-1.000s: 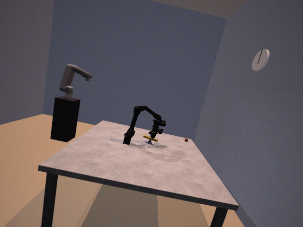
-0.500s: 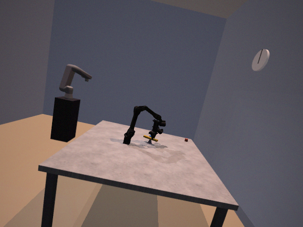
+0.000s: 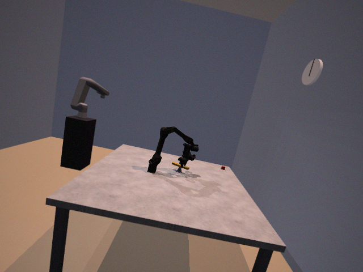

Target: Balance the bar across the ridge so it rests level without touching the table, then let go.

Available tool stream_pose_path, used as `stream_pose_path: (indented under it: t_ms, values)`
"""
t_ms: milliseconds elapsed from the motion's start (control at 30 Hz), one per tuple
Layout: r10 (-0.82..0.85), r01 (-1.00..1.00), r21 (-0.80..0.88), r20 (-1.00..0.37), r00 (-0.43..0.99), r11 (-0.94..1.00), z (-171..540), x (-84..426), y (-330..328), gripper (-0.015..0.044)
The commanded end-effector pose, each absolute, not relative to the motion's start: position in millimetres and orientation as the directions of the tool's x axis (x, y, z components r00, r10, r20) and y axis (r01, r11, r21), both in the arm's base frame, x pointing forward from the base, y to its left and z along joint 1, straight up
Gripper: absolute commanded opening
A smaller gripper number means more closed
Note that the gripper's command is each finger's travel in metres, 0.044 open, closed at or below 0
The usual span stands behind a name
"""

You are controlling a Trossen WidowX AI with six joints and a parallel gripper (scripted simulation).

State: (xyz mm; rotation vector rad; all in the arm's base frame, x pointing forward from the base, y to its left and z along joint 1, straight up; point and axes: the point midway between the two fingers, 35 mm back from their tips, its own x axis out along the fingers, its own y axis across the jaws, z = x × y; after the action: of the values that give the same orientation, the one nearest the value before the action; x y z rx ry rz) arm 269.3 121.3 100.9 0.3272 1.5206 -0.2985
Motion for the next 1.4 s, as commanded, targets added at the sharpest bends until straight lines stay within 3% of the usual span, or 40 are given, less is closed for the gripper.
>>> stream_pose_path:
  t_ms: [0, 67, 200, 467, 1367]
  values:
    - [0.012, 0.389, 0.023, -0.999, 0.03, 0.921, 101, 269, 121, 0.0395]
    - [0.012, 0.389, 0.023, -0.999, 0.03, 0.921, 101, 269, 121, 0.044]
    - [0.012, 0.389, 0.023, -0.999, 0.03, 0.921, 109, 270, 122, 0.044]
    - [0.012, 0.389, 0.023, -0.999, 0.03, 0.921, 199, 267, 120, 0.044]
    - [0.012, 0.389, 0.023, -0.999, 0.03, 0.921, 201, 267, 120, 0.044]
